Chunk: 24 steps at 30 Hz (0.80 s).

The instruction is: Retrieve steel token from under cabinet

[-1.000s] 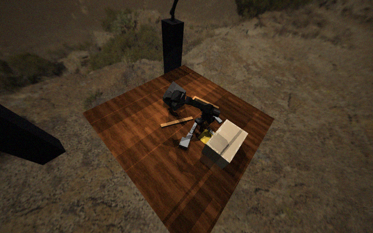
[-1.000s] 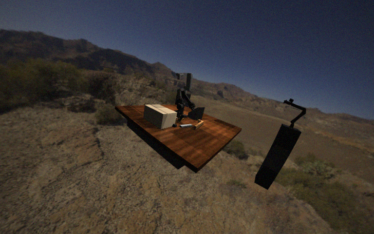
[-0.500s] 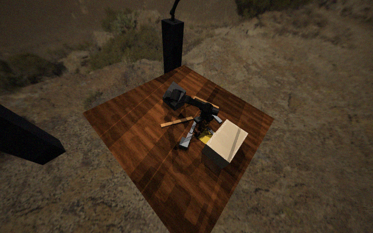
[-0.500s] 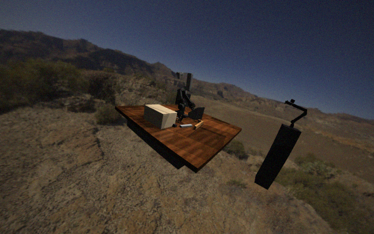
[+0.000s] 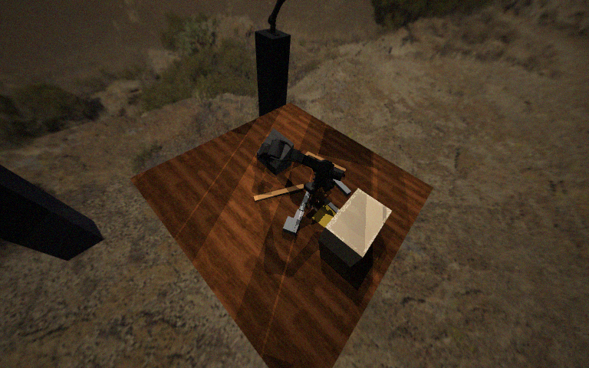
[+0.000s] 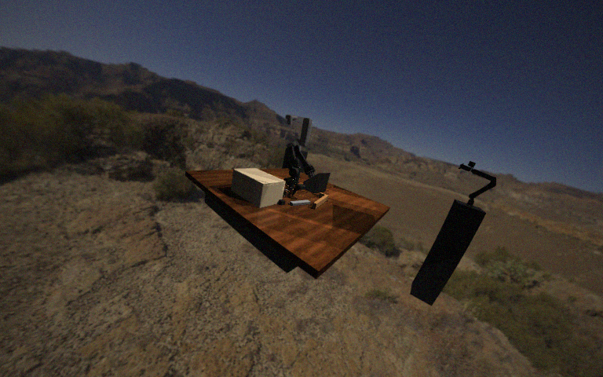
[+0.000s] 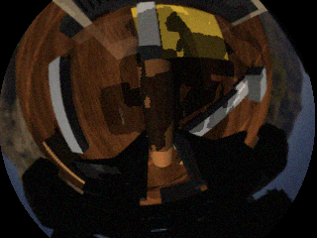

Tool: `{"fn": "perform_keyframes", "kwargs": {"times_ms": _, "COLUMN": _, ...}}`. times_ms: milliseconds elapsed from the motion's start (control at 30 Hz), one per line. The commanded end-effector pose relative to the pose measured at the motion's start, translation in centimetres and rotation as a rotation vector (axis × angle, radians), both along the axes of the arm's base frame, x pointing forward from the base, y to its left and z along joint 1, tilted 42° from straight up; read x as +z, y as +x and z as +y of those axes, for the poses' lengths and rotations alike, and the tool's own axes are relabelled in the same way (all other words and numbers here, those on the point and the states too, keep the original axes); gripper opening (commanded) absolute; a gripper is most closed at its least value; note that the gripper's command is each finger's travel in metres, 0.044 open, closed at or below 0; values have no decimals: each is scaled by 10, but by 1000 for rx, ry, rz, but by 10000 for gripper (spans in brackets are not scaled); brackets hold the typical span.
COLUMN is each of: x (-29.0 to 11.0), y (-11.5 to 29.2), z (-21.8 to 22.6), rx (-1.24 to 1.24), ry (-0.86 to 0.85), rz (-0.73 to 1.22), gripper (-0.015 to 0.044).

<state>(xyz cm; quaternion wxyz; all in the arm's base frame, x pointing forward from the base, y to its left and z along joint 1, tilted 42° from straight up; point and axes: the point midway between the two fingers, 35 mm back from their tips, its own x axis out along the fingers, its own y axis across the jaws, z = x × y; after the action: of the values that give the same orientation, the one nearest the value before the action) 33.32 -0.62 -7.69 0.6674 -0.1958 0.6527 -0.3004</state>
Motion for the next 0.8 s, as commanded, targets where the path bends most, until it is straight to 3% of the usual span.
{"fn": "perform_keyframes", "kwargs": {"times_ms": 0, "x": -1, "y": -8, "z": 0, "rx": -2, "ry": -1, "rz": 5, "gripper": 0}}
{"fn": "perform_keyframes", "kwargs": {"times_ms": 767, "x": -4, "y": -35, "z": 5, "rx": -2, "ry": -1, "rz": 7, "gripper": 0}}
